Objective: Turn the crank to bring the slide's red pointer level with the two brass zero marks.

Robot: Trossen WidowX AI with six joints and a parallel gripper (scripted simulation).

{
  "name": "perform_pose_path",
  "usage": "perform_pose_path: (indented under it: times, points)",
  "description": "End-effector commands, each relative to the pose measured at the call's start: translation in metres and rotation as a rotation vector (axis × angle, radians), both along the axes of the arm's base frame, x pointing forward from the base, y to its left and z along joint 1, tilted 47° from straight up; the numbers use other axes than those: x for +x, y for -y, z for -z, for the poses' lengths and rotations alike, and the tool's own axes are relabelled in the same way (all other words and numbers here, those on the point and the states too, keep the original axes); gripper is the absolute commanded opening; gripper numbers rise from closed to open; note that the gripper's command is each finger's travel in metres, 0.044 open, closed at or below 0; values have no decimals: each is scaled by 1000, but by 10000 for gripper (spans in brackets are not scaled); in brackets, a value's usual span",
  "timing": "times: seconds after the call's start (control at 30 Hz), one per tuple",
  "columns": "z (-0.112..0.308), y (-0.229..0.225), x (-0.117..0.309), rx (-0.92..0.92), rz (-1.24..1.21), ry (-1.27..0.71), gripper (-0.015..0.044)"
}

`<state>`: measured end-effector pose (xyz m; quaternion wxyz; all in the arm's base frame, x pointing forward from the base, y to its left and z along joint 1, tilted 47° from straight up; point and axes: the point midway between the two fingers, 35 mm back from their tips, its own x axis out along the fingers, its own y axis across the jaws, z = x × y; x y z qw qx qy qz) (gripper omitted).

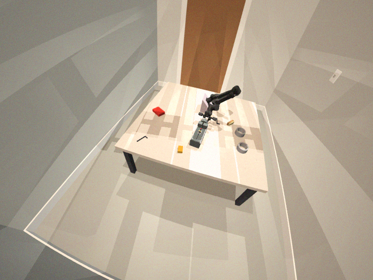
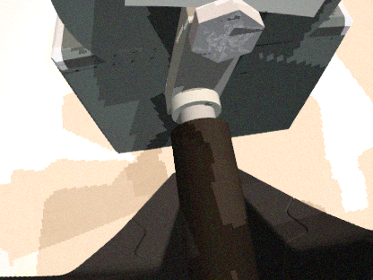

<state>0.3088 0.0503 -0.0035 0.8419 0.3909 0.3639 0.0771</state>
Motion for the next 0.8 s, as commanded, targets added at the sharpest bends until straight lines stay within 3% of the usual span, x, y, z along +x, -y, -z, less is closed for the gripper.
perform_pose_path:
  times: [0.0, 0.77]
  points:
    - [-8, -5, 1, 10, -17, 19, 0]
    - [-30, -2, 2, 9, -17, 20, 0]
